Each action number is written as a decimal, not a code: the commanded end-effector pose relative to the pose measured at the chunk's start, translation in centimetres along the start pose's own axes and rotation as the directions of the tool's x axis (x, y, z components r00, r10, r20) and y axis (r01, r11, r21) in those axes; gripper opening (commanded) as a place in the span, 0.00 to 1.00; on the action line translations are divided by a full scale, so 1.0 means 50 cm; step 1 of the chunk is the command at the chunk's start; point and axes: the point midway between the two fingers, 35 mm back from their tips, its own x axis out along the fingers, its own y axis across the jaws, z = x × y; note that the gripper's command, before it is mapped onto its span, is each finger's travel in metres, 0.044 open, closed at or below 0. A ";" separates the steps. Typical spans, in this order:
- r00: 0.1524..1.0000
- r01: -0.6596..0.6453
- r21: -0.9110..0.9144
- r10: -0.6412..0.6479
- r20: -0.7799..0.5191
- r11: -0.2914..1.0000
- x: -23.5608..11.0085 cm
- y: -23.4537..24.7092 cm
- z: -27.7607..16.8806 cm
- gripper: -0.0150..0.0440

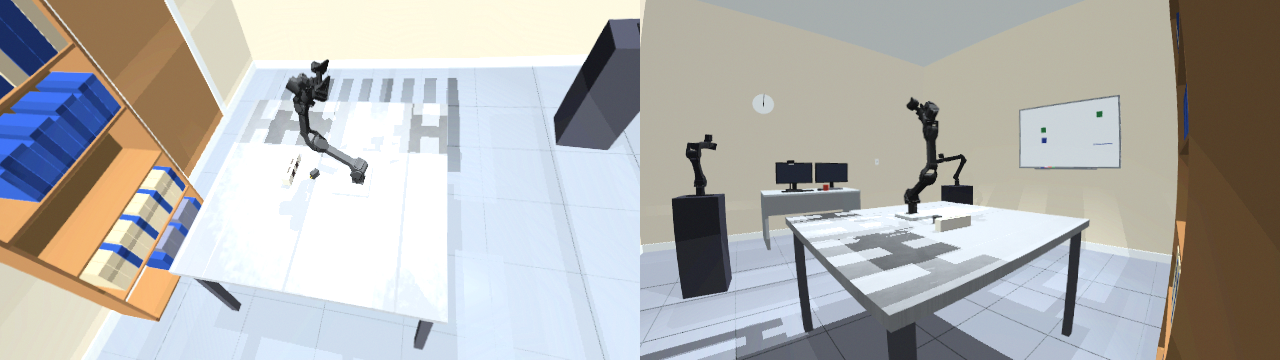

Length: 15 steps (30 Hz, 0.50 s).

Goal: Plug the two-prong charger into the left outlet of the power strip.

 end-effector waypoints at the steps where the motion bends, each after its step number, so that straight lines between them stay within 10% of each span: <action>1: 1.000 0.002 -0.003 -0.002 -0.001 1.000 0.001 0.000 -0.001 0.98; 15: 0.979 0.181 -0.176 -0.195 -0.065 0.967 0.065 -0.048 -0.093 1.00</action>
